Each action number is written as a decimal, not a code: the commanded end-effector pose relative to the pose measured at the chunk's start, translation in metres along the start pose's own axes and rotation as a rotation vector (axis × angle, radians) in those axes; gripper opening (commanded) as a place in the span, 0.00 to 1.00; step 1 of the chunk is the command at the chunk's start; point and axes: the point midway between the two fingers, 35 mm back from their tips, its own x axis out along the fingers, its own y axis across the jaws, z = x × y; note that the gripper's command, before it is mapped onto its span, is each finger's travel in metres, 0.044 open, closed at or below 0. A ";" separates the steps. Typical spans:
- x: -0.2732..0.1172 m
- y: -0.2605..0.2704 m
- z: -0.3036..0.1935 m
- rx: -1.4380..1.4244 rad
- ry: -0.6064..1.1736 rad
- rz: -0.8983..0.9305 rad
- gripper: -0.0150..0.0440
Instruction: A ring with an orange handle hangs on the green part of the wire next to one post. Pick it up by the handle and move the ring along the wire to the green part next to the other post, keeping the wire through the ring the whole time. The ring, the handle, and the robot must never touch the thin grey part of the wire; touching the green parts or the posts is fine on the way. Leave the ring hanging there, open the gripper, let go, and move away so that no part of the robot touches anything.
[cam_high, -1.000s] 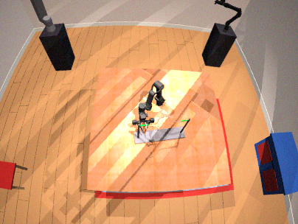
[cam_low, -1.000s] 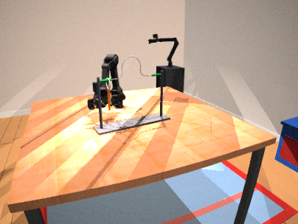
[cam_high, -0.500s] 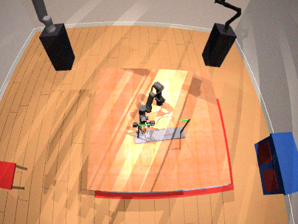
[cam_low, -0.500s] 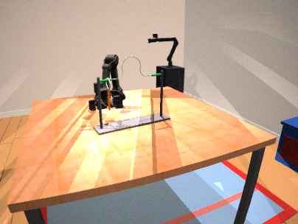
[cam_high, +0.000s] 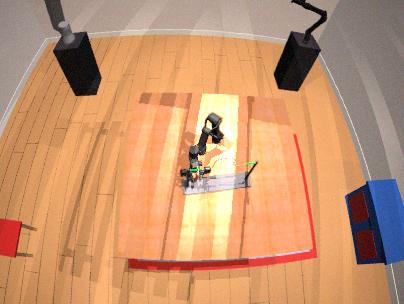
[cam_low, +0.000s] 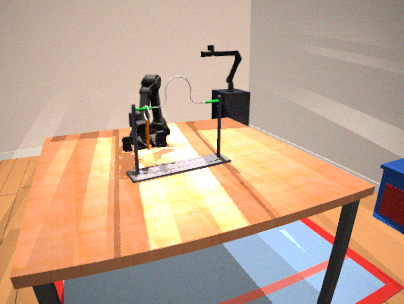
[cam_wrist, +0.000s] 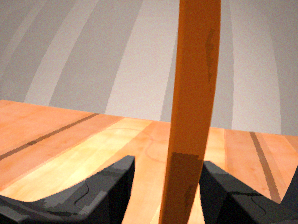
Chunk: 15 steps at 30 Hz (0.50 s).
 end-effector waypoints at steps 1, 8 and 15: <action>0.001 -0.001 0.001 0.003 -0.002 -0.006 0.53; 0.001 -0.001 0.001 0.003 -0.002 -0.006 0.53; 0.001 0.000 0.001 -0.002 -0.002 0.000 0.44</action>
